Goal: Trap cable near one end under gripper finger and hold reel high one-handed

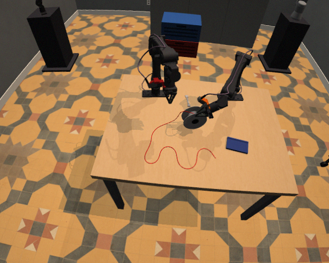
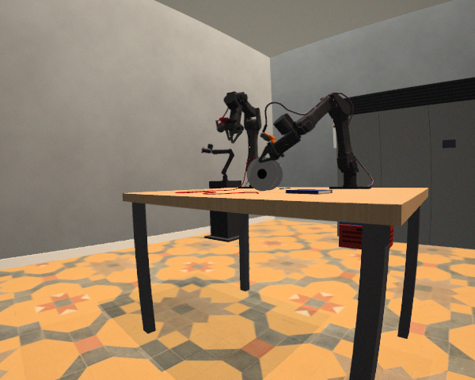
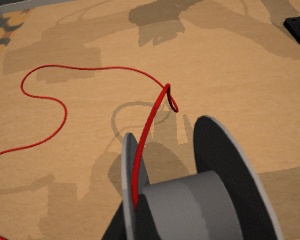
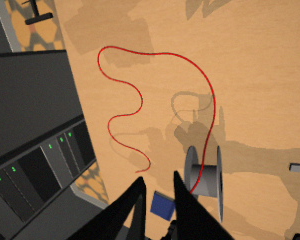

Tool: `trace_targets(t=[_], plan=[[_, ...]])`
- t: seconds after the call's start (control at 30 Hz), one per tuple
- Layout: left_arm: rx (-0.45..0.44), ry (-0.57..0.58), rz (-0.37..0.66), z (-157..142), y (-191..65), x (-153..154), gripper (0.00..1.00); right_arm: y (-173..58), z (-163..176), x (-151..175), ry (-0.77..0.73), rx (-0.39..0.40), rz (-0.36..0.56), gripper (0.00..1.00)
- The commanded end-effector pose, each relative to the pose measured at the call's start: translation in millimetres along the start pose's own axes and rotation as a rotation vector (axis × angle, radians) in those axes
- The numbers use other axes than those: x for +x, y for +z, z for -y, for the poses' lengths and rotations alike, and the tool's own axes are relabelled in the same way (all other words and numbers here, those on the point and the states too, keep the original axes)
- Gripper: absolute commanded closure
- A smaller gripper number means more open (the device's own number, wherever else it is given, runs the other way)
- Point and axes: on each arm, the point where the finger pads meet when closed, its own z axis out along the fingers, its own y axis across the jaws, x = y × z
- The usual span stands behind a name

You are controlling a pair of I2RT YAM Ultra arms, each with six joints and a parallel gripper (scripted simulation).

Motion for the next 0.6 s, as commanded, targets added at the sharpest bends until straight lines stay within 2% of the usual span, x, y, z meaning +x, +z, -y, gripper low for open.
trace_targets(t=[0.0, 0.07, 0.43, 0.57], plan=[[-0.018, 0.033, 0.045, -7, -14, -28, 1.0, -12, -8, -6, -0.014, -0.062, 0.012, 0.7], [-0.017, 0.031, 0.044, -6, -16, -28, 1.0, -5, -3, -8, -0.023, -0.045, 0.015, 0.7], [-0.014, 0.026, 0.039, -5, -26, -44, 1.0, -6, -14, -10, -0.11, -0.116, 0.014, 0.7], [-0.013, 0.026, 0.039, -4, -33, -54, 1.0, -7, -21, -11, -0.168, -0.164, 0.013, 0.7]])
